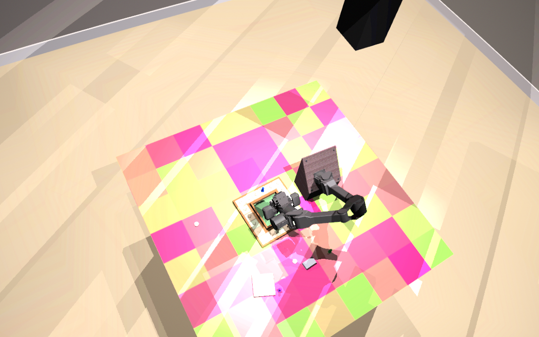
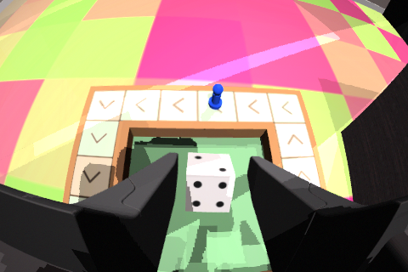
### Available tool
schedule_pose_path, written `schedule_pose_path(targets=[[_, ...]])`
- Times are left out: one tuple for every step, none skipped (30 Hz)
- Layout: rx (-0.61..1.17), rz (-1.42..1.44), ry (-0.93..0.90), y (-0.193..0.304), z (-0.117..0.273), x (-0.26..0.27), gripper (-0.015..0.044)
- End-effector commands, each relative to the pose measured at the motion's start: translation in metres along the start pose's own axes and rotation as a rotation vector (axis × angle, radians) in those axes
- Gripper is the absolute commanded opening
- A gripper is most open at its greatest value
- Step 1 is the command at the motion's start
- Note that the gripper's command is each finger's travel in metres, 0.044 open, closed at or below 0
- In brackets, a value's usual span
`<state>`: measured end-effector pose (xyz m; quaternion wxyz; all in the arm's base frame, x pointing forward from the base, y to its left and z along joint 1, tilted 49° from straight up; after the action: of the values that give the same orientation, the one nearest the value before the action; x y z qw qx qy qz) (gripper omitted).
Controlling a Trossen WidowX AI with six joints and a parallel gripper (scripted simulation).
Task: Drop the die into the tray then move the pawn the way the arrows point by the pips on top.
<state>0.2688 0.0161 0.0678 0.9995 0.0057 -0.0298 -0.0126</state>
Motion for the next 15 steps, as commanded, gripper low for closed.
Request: schedule_pose_path(targets=[[-0.002,0.001,-0.001,-0.007,0.006,0.001,0.0263],[-0.004,0.002,-0.003,-0.015,0.013,0.001,0.0289],[-0.006,0.002,-0.004,-0.023,0.02,0.001,0.0315],[-0.007,0.003,-0.005,-0.028,0.025,0.001,0.0341],[-0.008,0.003,-0.005,-0.03,0.026,0.001,0.0368],[-0.008,0.003,-0.005,-0.03,0.026,0.001,0.0394],[-0.008,0.003,-0.005,-0.03,0.026,0.001,0.042],[-0.008,0.003,-0.005,-0.03,0.026,0.001,0.044],[0.006,0.006,0.002,-0.03,0.025,0.001,0.044],[0.048,0.015,0.023,-0.03,0.02,0.0,0.044],[0.121,0.028,0.052,-0.029,0.012,0.0,0.044],[0.215,0.04,0.081,-0.029,0.003,-0.001,0.044],[0.312,0.047,0.1,-0.029,-0.005,-0.002,0.044],[0.411,0.05,0.109,-0.029,-0.012,-0.002,0.044],[0.51,0.048,0.108,-0.029,-0.018,-0.002,0.044]])
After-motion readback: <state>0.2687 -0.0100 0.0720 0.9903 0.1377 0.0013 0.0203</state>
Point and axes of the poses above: the point midway between the two fingers, 35 mm back from their tips, its own z axis back along the fingers, its own x axis across the jaws, y = z × x, the point moved 3 cm from there along z, back along the fingers, and after that the axes turned 2 degrees about -z, right-handed, at the moved point
